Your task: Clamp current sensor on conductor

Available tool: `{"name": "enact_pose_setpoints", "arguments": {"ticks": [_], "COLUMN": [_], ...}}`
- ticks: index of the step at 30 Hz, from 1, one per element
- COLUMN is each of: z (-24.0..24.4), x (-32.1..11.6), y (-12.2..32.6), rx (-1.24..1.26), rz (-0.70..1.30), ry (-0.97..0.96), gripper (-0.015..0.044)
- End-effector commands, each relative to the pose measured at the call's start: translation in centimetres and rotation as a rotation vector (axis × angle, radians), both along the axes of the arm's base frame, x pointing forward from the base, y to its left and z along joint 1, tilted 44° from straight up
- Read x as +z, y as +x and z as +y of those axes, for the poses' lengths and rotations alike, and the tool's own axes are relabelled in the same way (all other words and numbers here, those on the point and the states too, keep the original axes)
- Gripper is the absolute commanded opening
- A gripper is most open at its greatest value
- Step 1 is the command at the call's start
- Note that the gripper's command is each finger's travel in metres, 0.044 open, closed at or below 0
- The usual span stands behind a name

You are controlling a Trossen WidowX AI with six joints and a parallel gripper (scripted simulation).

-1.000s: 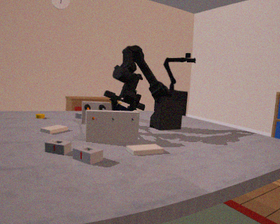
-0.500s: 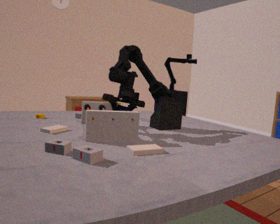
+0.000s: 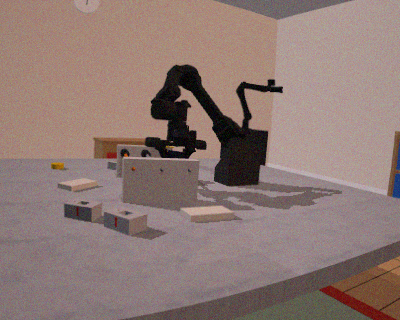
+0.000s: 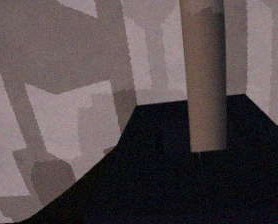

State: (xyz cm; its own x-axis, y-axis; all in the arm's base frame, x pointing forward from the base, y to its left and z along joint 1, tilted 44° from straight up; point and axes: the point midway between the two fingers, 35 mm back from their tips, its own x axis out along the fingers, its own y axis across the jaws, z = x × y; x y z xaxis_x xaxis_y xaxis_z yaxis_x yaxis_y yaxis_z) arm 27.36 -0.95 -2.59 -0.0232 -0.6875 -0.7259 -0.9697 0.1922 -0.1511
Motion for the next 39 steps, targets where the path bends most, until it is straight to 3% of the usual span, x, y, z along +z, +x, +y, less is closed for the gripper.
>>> {"name": "enact_pose_setpoints", "arguments": {"ticks": [1, 17, 27, 39], "z": [0.01, -0.4, -0.11, -0.11], "x": [-0.06, -0.37, -0.09, -0.09], "y": [0.34, 0.32, 0.31, 0.31], "rx": [-0.068, -0.087, -0.088, -0.088], "rz": [0.057, 0.077, 0.076, 0.076], "ry": [0.028, 0.034, 0.036, 0.036], "gripper": [0.0, 0.0, 0.0255, 0.0255]}}
